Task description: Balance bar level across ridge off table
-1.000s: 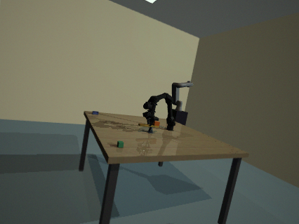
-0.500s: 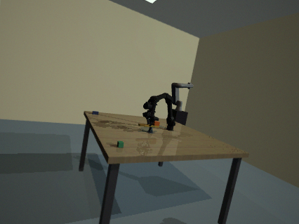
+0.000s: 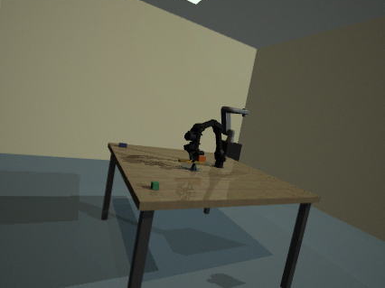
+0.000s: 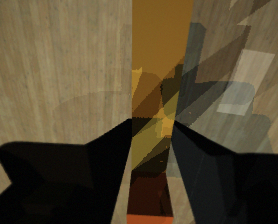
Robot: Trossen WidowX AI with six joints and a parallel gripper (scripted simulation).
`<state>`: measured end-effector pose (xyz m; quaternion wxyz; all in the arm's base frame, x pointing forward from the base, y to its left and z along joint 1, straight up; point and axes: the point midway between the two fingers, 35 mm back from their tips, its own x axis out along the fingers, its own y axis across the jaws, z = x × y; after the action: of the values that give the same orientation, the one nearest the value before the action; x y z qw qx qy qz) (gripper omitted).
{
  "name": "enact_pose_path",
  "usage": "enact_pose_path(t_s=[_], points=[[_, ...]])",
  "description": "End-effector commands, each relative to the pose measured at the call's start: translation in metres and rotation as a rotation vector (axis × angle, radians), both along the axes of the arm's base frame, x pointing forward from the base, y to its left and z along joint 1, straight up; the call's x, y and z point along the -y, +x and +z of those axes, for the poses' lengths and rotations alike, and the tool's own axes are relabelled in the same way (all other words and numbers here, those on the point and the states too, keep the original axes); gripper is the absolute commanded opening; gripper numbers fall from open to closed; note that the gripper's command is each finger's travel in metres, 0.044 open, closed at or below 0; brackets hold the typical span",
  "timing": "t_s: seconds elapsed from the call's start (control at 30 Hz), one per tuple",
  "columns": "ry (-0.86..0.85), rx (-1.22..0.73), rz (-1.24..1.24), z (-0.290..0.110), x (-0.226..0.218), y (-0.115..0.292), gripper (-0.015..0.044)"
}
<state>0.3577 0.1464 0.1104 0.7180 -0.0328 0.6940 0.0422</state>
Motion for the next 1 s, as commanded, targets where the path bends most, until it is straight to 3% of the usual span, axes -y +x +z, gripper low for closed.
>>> enact_pose_path(t_s=[0.0,0.97], points=[[-0.002,-0.001,0.003,-0.0026,0.0003,0.0000,0.0000],[-0.002,-0.001,0.003,-0.0008,0.0003,0.0003,0.0000]])
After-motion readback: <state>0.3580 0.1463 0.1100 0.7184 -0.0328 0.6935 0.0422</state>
